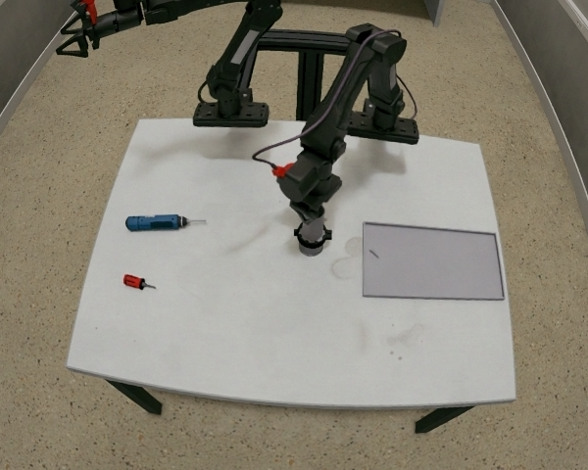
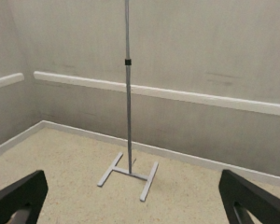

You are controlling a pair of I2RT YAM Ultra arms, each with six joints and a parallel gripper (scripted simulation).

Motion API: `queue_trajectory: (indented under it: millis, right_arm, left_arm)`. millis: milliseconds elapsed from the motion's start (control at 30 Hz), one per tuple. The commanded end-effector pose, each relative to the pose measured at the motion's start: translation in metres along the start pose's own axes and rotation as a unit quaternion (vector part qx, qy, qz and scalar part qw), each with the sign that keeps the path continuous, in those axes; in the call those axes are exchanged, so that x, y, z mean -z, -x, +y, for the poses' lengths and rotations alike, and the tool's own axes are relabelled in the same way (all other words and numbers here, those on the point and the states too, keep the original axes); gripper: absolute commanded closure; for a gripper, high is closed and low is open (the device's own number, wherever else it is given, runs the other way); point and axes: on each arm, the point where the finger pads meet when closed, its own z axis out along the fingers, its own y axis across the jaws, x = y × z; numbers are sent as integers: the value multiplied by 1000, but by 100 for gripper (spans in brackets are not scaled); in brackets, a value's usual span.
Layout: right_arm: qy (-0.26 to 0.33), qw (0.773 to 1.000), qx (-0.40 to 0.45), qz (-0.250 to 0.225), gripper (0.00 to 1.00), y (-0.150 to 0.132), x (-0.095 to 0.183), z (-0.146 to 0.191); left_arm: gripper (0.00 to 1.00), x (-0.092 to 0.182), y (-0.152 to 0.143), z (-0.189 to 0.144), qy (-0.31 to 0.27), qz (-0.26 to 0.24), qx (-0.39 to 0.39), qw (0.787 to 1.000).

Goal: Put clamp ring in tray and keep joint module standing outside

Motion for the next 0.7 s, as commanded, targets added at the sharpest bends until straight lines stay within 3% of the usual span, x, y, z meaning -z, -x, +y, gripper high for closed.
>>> queue_trajectory:
  millis: [0, 233, 667]
  right_arm:
    - [1, 1000, 0, -12, 0, 9, 2, 1]
    - [1, 1000, 0, -12, 0, 9, 2, 1]
    - [1, 1000, 0, -12, 0, 9, 2, 1]
  left_arm:
    - [20, -11, -1, -4, -5, -3, 0, 1000]
    - [20, -20, -2, -3, -2, -4, 1, 1000]
    - [20, -13, 1, 4, 8, -2, -1, 1000]
